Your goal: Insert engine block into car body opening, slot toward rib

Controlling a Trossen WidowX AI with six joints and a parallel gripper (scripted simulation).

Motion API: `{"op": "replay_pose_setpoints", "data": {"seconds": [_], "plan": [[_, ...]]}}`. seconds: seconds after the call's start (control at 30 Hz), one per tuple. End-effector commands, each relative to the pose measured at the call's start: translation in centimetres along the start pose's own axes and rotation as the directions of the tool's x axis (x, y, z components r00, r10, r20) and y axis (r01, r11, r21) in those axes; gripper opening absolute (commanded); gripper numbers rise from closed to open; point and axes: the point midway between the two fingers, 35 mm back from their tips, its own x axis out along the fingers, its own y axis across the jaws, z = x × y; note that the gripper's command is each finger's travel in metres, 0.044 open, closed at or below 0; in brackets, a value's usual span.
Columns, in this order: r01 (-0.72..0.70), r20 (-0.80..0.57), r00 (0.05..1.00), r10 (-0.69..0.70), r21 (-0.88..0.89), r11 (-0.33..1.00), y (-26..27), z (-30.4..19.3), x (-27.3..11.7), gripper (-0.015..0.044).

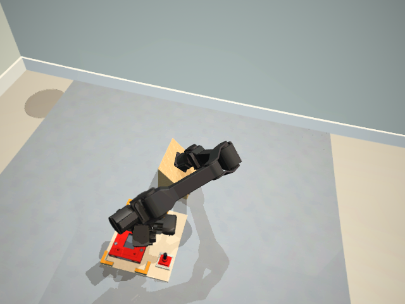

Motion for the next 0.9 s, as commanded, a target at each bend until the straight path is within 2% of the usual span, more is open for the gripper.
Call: {"op": "replay_pose_setpoints", "data": {"seconds": [0.0,0.5,0.7,0.87], "plan": [[0.006,0.003,1.0,-0.006,0.04,0.999,-1.4,0.0,0.4,0.0],[0.002,0.003,1.0,-0.003,0.16,0.987,-5.4,-0.2,2.1,0.0],[0.002,0.003,1.0,-0.003,0.173,0.985,-5.4,-0.2,2.1,0.0157],[0.002,0.003,1.0,-0.003,0.168,0.986,-5.4,-0.2,2.1,0.0159]]}}
